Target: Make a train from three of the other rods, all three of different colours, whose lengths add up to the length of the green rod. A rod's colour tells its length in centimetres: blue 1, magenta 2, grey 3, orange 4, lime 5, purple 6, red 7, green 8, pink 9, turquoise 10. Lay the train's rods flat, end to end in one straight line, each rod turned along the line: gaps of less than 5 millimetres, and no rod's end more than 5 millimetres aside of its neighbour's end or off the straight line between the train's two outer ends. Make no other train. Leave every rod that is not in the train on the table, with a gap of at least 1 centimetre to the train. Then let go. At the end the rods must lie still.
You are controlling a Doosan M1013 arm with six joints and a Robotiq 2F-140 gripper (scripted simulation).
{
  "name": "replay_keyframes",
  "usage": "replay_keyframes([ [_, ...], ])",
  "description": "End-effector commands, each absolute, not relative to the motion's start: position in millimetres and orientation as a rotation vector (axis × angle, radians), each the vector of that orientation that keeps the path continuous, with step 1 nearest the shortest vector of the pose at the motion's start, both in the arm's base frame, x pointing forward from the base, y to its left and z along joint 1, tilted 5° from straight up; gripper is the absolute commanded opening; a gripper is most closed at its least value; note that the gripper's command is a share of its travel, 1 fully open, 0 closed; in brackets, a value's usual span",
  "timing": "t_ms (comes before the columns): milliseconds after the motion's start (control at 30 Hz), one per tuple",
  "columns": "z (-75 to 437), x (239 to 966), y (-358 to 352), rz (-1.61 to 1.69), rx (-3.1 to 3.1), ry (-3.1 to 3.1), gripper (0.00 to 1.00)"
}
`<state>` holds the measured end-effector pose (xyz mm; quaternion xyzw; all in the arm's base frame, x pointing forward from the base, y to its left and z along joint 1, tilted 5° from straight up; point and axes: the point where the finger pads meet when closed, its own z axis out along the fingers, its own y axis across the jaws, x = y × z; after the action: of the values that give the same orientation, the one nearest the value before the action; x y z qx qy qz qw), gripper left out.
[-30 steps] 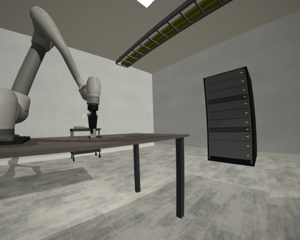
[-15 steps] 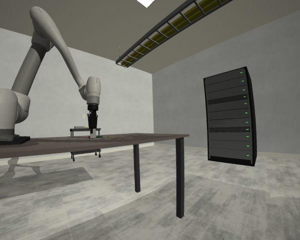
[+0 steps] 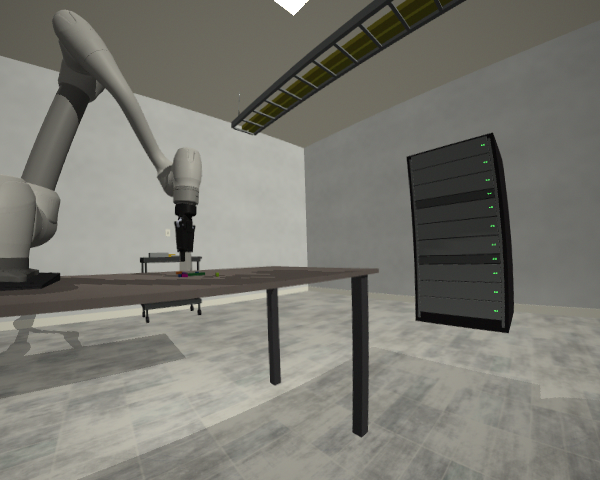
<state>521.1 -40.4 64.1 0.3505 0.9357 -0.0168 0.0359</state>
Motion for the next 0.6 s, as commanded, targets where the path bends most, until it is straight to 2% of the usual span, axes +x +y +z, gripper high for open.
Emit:
replay_keyframes([
  [0,86,521,-41,-0.053,1.078,2.870,0.15],
  [267,124,519,-39,-0.053,1.078,2.870,0.15],
  [567,133,518,-38,-0.053,1.078,2.870,0.15],
])
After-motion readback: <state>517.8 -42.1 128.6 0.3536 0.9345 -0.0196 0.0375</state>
